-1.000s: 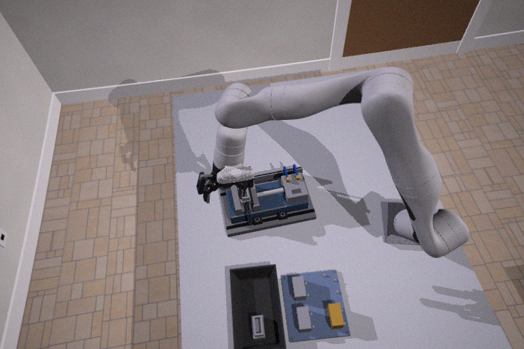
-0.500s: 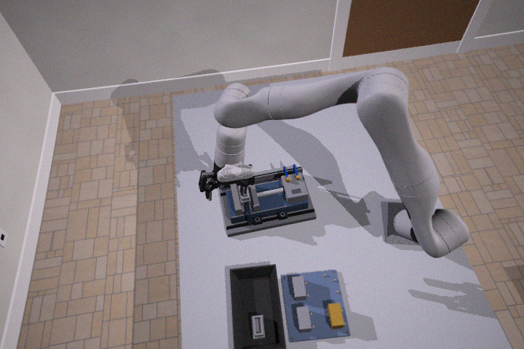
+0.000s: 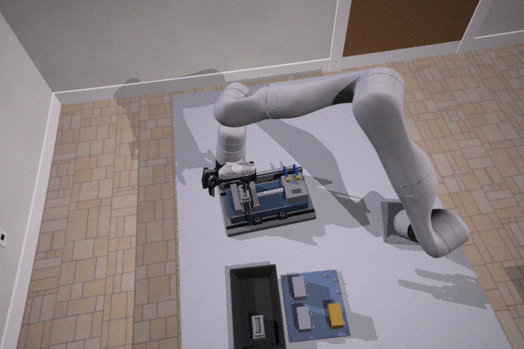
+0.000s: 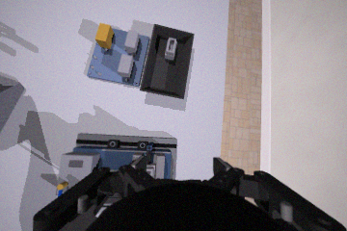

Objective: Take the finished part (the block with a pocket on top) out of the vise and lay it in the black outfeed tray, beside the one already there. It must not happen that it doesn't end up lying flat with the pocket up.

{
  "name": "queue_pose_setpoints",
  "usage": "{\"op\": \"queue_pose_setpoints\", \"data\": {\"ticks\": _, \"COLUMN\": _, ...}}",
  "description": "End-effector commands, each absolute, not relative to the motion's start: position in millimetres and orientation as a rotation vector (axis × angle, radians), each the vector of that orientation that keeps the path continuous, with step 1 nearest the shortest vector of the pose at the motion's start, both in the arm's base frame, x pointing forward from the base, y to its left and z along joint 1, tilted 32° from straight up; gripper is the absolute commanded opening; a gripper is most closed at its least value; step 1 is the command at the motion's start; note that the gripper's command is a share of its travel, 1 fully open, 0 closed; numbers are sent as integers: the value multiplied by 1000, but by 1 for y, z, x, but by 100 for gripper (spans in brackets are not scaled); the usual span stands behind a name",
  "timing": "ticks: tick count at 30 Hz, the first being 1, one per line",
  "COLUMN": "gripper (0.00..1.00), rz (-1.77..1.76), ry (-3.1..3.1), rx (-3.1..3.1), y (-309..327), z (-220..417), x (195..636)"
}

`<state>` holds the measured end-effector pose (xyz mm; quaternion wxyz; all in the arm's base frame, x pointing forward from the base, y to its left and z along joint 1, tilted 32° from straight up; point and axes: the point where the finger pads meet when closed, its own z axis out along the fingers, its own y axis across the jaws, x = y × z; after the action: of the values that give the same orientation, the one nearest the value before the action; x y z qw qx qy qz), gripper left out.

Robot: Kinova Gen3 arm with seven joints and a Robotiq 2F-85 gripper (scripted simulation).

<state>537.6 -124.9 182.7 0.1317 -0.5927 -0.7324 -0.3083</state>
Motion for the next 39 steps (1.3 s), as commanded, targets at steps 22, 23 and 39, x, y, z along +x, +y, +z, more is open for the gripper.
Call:
{"op": "queue_pose_setpoints", "data": {"ticks": 22, "gripper": 100, "rz": -790, "ry": -2128, "rx": -1738, "y": -144, "z": 145, "x": 527}}
{"op": "queue_pose_setpoints", "data": {"ticks": 23, "gripper": 100, "rz": -790, "ry": -2128, "rx": -1738, "y": -144, "z": 145, "x": 527}}
{"op": "queue_pose_setpoints", "data": {"ticks": 39, "gripper": 100, "rz": -731, "ry": -2129, "rx": -1745, "y": -154, "z": 124, "x": 520}}
